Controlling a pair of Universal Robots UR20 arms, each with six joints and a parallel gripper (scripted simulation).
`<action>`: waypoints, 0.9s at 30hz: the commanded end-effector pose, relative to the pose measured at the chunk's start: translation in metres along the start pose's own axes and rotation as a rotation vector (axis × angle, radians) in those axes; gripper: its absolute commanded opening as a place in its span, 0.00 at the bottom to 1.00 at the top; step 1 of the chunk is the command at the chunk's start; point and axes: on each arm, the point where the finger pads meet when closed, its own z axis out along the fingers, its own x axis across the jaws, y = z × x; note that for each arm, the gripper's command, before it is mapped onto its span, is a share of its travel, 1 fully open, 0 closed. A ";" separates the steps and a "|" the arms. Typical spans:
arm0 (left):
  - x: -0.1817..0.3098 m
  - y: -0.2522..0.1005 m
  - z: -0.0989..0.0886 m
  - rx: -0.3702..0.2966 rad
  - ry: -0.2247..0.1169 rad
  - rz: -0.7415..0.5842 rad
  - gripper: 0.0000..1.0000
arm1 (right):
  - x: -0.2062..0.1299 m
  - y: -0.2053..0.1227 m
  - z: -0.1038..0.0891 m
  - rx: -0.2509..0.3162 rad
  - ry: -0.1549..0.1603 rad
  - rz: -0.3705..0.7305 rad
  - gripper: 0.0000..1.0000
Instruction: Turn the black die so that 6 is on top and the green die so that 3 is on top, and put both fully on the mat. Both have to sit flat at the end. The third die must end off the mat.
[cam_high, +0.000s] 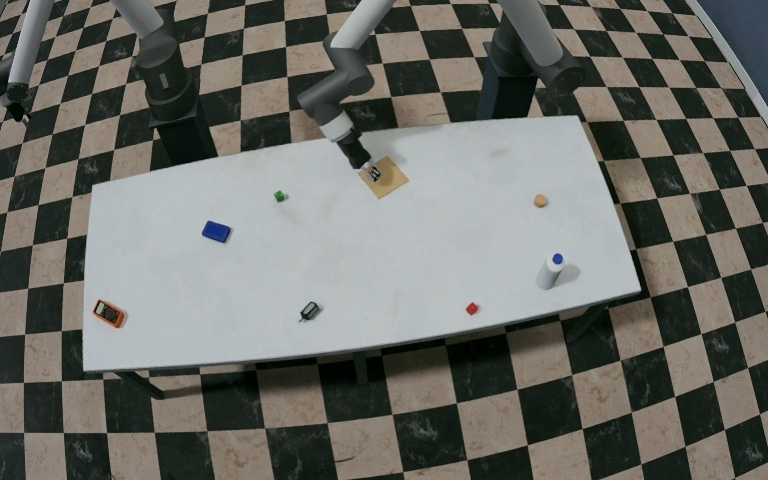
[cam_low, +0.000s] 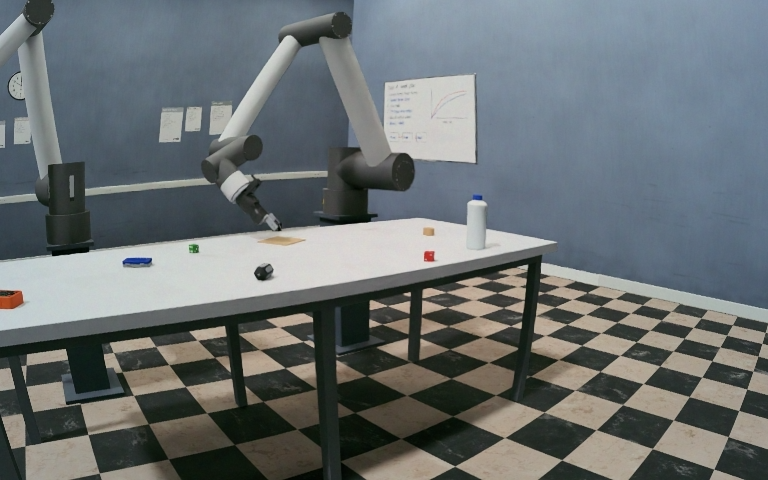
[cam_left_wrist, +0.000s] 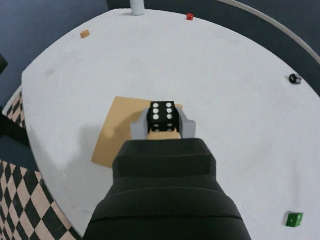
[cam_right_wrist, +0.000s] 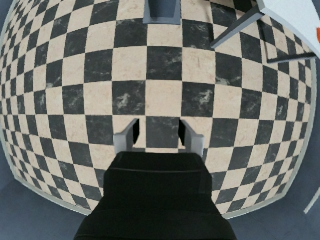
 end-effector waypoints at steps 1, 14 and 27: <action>0.001 0.005 0.005 0.000 0.001 -0.001 0.57 | 0.000 0.000 -0.001 -0.001 0.000 0.000 1.00; 0.001 0.018 0.018 0.000 0.001 -0.001 0.57 | 0.000 0.000 -0.001 -0.001 0.000 0.000 1.00; 0.001 0.025 0.024 0.000 0.001 -0.001 0.57 | 0.000 0.000 -0.001 -0.001 0.000 0.000 1.00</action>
